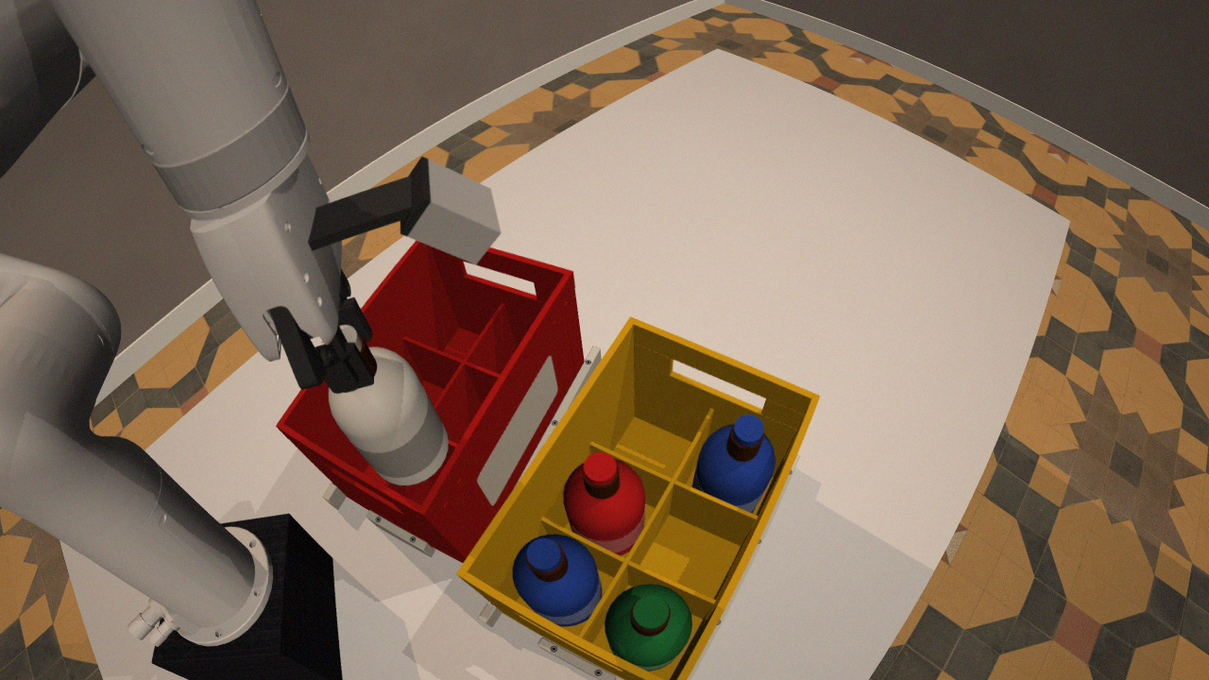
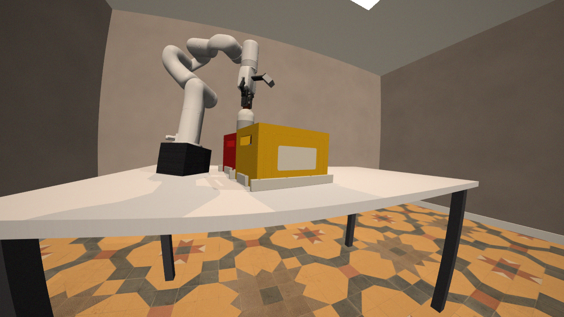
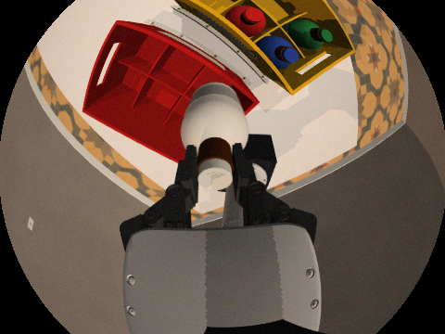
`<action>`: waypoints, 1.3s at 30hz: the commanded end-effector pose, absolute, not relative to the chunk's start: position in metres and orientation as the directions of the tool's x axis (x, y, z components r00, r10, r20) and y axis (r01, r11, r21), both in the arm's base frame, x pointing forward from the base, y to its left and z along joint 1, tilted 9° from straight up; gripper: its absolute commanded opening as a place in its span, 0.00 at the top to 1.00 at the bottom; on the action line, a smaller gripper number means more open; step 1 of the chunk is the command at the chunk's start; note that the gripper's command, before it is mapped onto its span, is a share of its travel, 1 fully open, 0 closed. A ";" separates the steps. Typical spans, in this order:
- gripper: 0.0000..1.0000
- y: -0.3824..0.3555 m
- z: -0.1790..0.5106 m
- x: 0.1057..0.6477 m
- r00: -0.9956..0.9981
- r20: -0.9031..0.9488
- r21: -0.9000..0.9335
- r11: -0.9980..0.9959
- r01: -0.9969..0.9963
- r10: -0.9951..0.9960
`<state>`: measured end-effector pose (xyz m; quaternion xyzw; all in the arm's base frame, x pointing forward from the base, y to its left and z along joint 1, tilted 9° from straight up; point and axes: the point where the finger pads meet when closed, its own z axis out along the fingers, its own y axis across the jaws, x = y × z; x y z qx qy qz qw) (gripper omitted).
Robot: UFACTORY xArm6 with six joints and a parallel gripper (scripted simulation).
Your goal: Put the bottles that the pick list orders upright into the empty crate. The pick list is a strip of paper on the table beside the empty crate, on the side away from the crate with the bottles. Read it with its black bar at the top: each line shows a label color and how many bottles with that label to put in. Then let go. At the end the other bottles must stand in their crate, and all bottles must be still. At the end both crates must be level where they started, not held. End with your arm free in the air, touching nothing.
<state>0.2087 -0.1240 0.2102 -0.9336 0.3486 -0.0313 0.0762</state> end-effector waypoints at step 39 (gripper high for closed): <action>1.00 -0.121 0.176 0.214 0.755 0.010 -0.164 -0.746 -0.646 -0.656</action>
